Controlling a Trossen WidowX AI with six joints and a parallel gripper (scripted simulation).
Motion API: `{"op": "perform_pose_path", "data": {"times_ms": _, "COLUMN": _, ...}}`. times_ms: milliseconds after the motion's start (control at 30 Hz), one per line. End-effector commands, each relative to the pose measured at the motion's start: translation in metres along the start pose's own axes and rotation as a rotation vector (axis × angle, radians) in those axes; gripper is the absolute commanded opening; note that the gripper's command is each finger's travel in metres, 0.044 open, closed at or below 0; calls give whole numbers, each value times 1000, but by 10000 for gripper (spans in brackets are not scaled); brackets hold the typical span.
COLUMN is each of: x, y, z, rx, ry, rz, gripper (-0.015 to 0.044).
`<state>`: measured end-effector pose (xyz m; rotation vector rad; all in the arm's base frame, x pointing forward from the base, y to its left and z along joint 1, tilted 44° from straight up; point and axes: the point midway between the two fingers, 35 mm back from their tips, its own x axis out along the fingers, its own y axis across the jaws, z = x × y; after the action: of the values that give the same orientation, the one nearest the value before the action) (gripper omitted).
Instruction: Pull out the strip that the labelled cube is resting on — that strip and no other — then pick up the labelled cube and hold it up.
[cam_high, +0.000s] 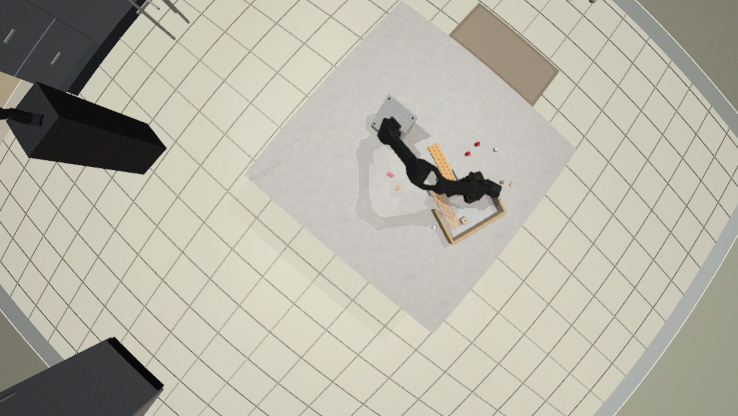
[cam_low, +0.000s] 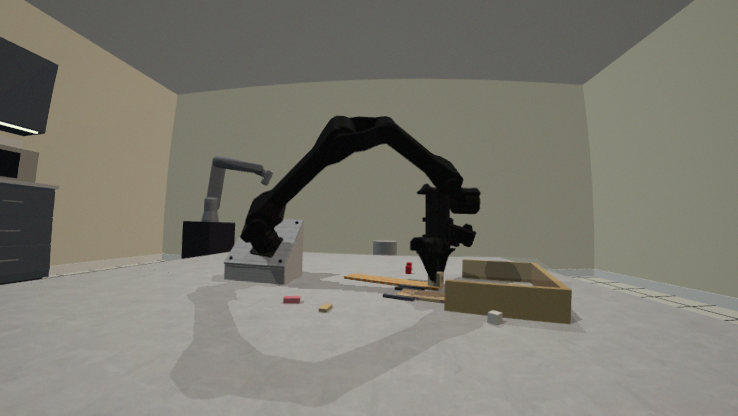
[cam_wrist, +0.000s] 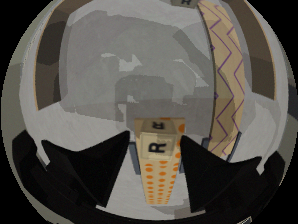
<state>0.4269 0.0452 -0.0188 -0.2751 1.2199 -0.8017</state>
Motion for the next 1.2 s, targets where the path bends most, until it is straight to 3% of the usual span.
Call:
{"op": "perform_pose_path", "data": {"times_ms": 0, "x": 8, "y": -1, "z": -1, "rx": -7, "ry": 2, "rz": -6, "gripper": 250}}
{"op": "perform_pose_path", "data": {"times_ms": 167, "x": 10, "y": -1, "z": -2, "rx": -7, "ry": 2, "rz": -6, "gripper": 250}}
{"op": "perform_pose_path", "data": {"times_ms": 300, "x": 8, "y": -1, "z": -1, "rx": 0, "ry": 2, "rz": -2, "gripper": 145}}
{"op": "perform_pose_path", "data": {"times_ms": 500, "x": 8, "y": -1, "z": -1, "rx": 0, "ry": 2, "rz": -2, "gripper": 105}}
{"op": "perform_pose_path", "data": {"times_ms": 633, "x": 6, "y": -2, "z": -3, "rx": 0, "ry": 2, "rz": -2, "gripper": 0}}
{"op": "perform_pose_path", "data": {"times_ms": 1167, "x": -35, "y": -29, "z": -53, "rx": -10, "ry": 5, "rz": -6, "gripper": 0}}
